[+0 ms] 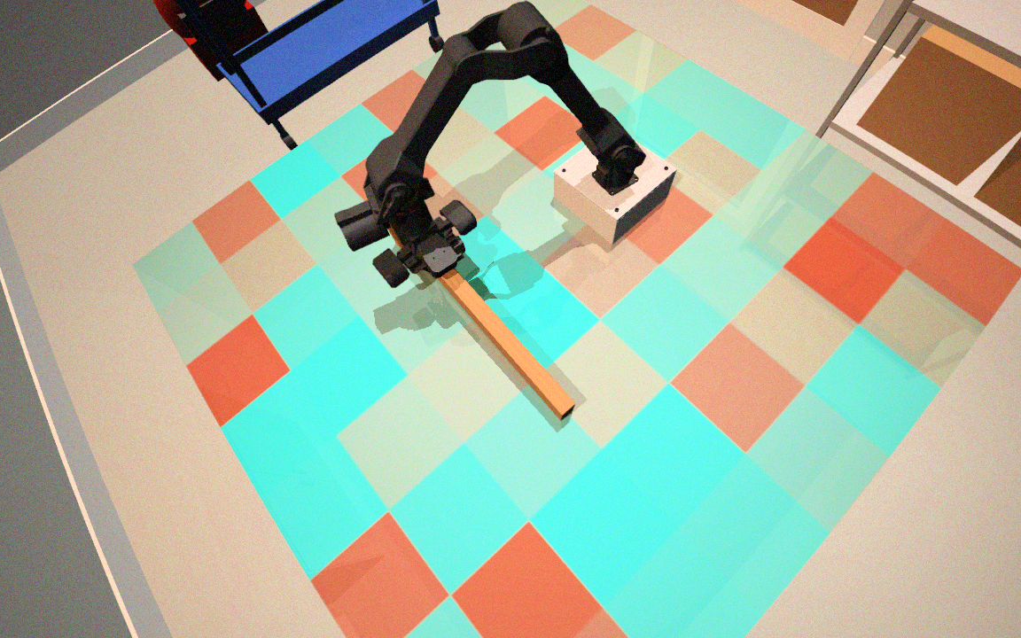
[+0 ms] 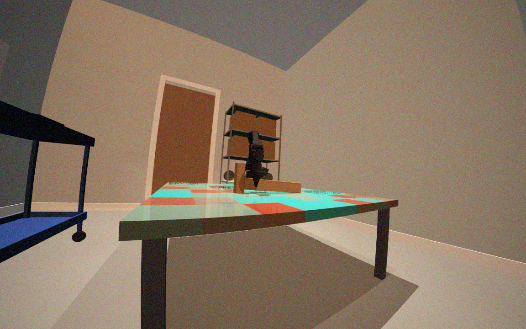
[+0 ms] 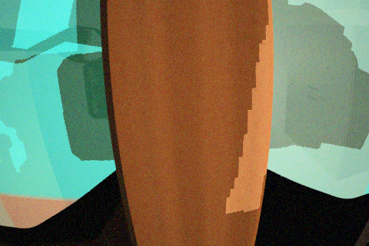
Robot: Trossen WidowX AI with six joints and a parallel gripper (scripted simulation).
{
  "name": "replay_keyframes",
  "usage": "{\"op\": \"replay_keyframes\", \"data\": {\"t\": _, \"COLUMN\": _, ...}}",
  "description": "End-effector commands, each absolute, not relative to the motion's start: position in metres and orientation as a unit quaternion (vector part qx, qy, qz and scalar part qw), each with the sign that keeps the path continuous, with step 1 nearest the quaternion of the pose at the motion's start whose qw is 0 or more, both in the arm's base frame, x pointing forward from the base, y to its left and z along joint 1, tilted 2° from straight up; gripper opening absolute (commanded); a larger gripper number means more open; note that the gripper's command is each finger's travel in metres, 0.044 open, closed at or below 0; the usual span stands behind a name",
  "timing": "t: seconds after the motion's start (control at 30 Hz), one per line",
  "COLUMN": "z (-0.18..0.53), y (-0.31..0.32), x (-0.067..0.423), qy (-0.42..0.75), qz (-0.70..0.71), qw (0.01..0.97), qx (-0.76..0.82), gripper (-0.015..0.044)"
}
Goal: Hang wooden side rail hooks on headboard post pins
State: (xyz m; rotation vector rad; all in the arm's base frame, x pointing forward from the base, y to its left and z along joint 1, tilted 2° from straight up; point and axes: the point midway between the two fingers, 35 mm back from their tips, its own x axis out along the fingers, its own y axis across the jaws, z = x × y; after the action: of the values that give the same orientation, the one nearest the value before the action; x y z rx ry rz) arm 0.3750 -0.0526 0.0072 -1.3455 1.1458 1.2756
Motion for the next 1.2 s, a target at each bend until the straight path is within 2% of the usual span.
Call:
{"op": "replay_keyframes", "data": {"t": 0.0, "z": 0.0107, "y": -0.0540, "x": 0.3777, "qy": 0.465, "qz": 0.515, "qw": 0.463, "qx": -0.552, "gripper": 0.0000}}
{"op": "replay_keyframes", "data": {"t": 1.17, "z": 0.0048, "y": -0.0542, "x": 0.3779, "qy": 0.465, "qz": 0.515, "qw": 0.463, "qx": -0.552, "gripper": 0.0000}}
